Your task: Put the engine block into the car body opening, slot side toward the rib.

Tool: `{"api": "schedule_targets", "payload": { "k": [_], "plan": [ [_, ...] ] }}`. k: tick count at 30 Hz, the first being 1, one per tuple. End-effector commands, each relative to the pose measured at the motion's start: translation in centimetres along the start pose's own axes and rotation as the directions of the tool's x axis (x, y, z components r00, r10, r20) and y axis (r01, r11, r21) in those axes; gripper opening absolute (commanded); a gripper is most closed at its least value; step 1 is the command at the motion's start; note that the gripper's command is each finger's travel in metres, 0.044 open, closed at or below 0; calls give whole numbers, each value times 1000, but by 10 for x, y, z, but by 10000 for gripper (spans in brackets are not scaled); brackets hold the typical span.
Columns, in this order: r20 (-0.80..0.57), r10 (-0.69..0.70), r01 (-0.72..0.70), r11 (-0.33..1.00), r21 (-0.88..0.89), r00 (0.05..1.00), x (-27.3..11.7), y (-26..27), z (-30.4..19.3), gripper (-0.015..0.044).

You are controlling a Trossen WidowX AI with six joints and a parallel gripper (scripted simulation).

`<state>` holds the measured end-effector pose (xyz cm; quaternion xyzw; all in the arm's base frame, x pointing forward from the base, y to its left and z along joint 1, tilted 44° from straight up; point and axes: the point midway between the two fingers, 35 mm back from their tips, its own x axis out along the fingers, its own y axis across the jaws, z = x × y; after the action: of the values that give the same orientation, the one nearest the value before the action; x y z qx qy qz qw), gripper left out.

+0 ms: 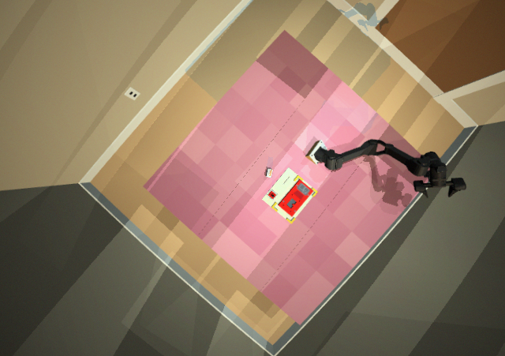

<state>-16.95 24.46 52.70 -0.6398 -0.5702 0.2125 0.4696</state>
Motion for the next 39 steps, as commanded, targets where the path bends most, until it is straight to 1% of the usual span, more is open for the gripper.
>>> {"api": "schedule_targets", "payload": {
  "k": [1, 2, 8, 11, 13, 17, 21, 24, 33, 36, 39],
  "plan": [
    [0, 0, 0, 1000, 0, 1000, 0, 0, 0, 426],
    [-1, -3, 3, 1000, 4, 1000, 0, -1, -1, 440],
    [-35, -97, 101, 986, 132, 995, -6, -17, -50, 440],
    [-69, -104, 113, 983, 143, 992, -7, -17, -74, 440],
    [-83, -110, 122, 980, 155, 990, -6, -17, -81, 440],
    [-161, -134, 166, 964, 206, 978, -5, -13, -125, 440],
    [-214, -136, 182, 960, 214, 967, -9, -10, -158, 440],
    [-229, -144, 201, 948, 247, 963, -11, -9, -167, 440],
    [-307, -185, 295, 884, 363, 934, -25, -1, -214, 440],
    [-348, -212, 348, 851, 393, 913, -34, 5, -240, 440],
    [-398, -192, 355, 851, 388, 897, -40, 15, -268, 440]
  ]
}}
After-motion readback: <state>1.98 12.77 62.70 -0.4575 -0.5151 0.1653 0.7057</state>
